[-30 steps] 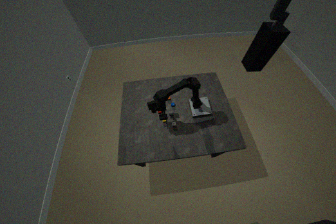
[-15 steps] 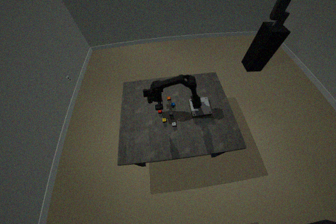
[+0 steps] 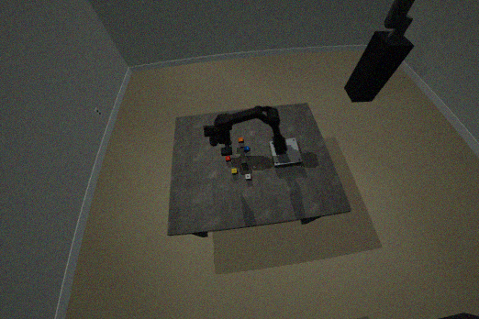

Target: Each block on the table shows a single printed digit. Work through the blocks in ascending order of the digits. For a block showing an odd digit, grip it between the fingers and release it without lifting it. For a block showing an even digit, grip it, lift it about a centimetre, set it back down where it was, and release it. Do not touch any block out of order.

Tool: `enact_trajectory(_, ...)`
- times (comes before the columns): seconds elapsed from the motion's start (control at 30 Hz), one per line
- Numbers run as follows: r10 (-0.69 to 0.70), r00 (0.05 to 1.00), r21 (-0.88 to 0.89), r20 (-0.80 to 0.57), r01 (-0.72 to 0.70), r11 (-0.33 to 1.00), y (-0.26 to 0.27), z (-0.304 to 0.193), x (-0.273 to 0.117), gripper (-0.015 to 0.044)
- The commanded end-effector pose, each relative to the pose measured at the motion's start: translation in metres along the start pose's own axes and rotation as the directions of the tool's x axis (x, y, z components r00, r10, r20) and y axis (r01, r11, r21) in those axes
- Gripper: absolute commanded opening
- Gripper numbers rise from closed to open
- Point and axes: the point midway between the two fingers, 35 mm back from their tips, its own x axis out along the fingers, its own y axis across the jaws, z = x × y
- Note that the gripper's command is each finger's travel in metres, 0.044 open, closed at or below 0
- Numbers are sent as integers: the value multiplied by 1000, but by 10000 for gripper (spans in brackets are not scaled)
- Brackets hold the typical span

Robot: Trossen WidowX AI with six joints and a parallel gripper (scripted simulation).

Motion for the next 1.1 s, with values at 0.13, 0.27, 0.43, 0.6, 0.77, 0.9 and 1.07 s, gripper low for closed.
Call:
enact_trajectory(0.13, -9, 1000, 6, -1, 9, 1000, -105, -6, -1, 400)
enact_trajectory(0.27, -11, 1000, 6, -1, 11, 1000, -130, -12, -1, 400)
enact_trajectory(0.43, -11, 1000, 6, -1, 11, 1000, -130, -12, -1, 400)
enact_trajectory(0.6, -11, 1000, 6, -1, 11, 1000, -130, -12, -1, 400)
enact_trajectory(0.77, -11, 1000, 6, -1, 11, 1000, -130, -12, -1, 400)
enact_trajectory(0.9, -11, 1000, 6, -1, 11, 1000, -130, -12, -1, 400)
enact_trajectory(1.07, -10, 1000, -11, 0, 10, 1000, -87, -3, -2, 400)
